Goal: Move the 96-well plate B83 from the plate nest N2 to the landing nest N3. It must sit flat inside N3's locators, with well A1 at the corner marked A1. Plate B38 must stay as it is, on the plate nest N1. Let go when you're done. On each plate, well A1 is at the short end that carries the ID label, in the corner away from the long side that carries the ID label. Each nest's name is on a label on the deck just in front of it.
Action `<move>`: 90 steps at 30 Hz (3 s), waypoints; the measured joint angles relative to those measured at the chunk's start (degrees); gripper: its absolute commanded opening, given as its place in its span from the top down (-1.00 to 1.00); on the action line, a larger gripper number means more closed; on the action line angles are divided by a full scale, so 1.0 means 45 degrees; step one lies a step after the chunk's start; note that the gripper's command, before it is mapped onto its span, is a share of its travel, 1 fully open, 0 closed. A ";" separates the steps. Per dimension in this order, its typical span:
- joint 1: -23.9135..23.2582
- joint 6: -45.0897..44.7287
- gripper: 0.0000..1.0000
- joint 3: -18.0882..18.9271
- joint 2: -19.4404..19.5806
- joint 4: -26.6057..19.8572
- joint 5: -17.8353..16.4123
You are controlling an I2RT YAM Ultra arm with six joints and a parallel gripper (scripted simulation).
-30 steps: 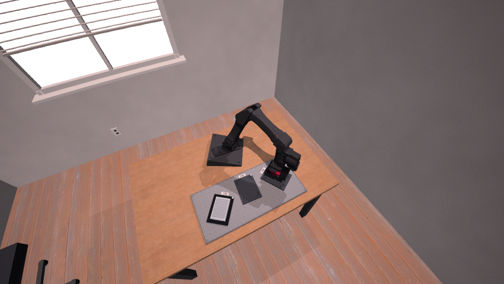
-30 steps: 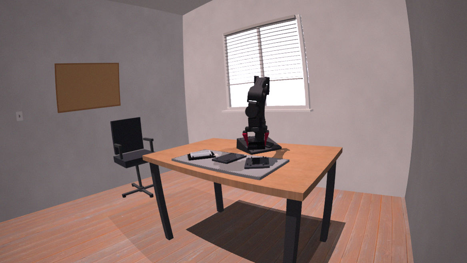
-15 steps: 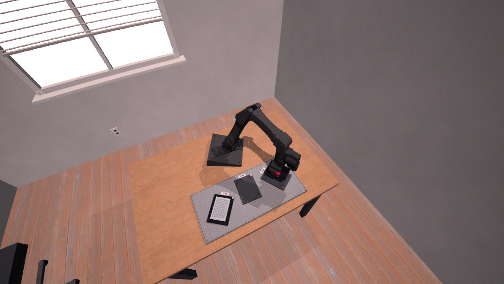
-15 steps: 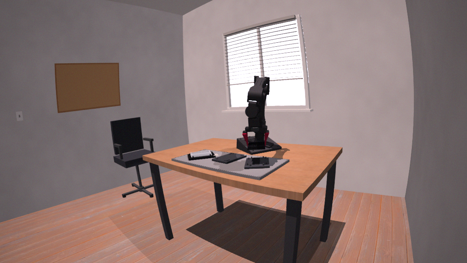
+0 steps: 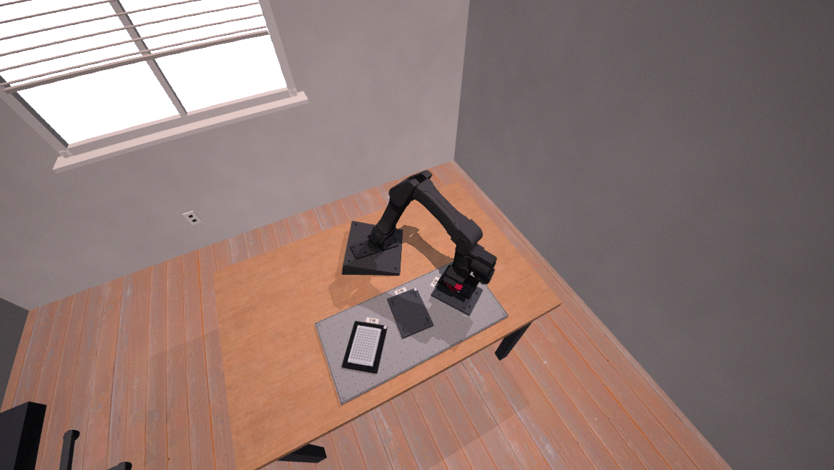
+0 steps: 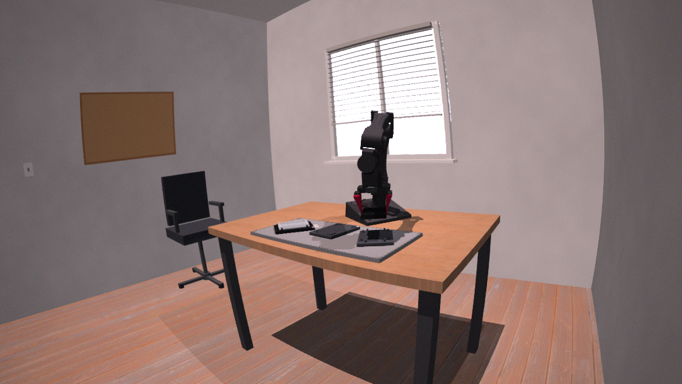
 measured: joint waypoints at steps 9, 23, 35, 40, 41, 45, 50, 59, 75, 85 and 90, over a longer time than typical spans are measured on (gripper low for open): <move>-0.0928 0.1875 1.00 -0.0767 -0.0355 0.0131 -0.0121; -0.2618 0.4794 1.00 -0.1953 -0.0976 0.0287 -0.0437; -0.3983 0.3954 1.00 -0.2594 -0.1243 0.0447 -0.0680; -0.4663 0.3313 1.00 -0.2807 -0.1311 0.0471 -0.0758; -0.4760 0.3225 1.00 -0.2807 -0.1311 0.0481 -0.0758; -0.5066 0.2788 1.00 -0.2939 -0.1360 0.0534 -0.0850; -0.5795 0.2132 1.00 -0.3094 -0.1365 0.0554 -0.0928; -0.6941 0.0976 1.00 -0.3201 -0.1253 0.0573 -0.1020; -0.7898 -0.0228 1.00 -0.3249 -0.1039 0.0607 -0.1127; -0.7888 -0.0262 1.00 -0.3264 -0.1039 0.0612 -0.1127; -0.7878 -0.0262 1.00 -0.3259 -0.1039 0.0612 -0.1127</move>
